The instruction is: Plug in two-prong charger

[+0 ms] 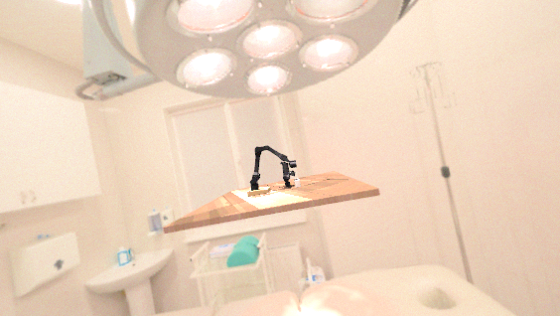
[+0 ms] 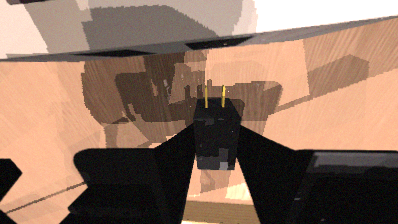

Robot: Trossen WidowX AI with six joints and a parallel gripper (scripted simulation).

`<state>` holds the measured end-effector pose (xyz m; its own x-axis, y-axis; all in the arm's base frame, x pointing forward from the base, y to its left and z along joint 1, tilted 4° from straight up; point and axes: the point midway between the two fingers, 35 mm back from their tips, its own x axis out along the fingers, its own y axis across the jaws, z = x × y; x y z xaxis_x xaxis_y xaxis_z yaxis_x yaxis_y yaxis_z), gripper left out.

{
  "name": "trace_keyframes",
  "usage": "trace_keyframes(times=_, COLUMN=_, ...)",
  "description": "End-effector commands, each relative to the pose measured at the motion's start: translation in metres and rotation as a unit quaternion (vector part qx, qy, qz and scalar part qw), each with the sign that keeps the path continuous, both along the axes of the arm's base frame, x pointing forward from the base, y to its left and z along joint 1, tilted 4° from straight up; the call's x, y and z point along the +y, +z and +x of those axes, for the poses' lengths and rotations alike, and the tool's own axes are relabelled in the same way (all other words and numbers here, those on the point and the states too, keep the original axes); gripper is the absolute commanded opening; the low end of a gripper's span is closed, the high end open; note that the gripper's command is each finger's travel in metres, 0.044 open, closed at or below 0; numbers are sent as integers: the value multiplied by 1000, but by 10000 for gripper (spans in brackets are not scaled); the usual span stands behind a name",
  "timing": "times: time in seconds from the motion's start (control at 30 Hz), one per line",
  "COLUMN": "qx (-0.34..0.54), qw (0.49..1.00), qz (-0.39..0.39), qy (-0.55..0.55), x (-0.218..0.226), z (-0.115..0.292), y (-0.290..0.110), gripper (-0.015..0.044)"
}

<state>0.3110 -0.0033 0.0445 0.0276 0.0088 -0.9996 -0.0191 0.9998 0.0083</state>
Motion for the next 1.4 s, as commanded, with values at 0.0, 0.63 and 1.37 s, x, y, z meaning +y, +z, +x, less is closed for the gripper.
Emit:
trace_keyframes(times=0.0, qx=-1, qw=1000, qz=-3, qy=6, x=-1, z=6, y=1, gripper=0)
trace_keyframes(times=0.63, qx=-1, qw=1000, qz=-3, qy=14, x=-2, z=16, y=0, gripper=0)
trace_keyframes(times=1.37, qx=-2, qw=1000, qz=-4, qy=14, x=-2, z=20, y=1, gripper=0)
